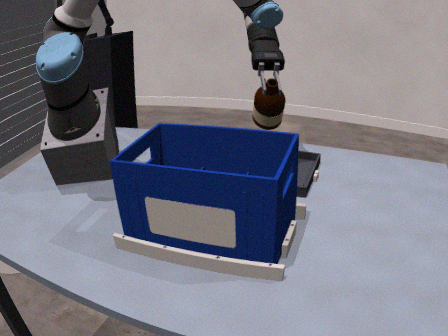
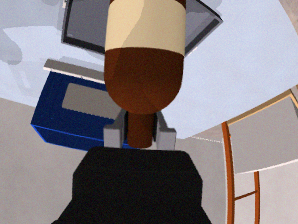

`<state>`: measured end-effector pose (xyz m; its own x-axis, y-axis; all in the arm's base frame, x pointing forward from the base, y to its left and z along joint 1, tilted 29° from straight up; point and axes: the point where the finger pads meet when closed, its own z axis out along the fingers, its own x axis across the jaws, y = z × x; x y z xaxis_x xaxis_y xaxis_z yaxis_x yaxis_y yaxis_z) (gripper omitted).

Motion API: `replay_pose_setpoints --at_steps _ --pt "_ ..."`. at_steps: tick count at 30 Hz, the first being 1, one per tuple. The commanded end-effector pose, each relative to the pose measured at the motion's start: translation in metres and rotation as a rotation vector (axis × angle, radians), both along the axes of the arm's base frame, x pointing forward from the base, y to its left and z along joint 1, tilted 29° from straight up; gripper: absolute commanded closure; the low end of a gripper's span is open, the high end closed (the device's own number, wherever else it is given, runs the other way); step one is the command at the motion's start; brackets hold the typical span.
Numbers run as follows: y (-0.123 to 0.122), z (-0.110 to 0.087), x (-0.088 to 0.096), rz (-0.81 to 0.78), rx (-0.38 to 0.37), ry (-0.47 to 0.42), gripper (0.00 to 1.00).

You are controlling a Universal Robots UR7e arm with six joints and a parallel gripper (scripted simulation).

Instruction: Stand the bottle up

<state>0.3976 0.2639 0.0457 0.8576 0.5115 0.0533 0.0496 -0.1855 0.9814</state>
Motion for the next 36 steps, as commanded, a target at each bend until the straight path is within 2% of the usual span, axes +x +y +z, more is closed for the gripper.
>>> replay_pose_setpoints --at_steps 1,23,36 --pt "0.0004 0.0005 0.0001 0.001 0.001 -0.001 1.0" --pt "0.0004 0.0003 0.0 0.0 -0.001 -0.002 1.0" --pt "-0.0002 -0.0019 -0.0006 -0.01 -0.036 -0.021 1.0"
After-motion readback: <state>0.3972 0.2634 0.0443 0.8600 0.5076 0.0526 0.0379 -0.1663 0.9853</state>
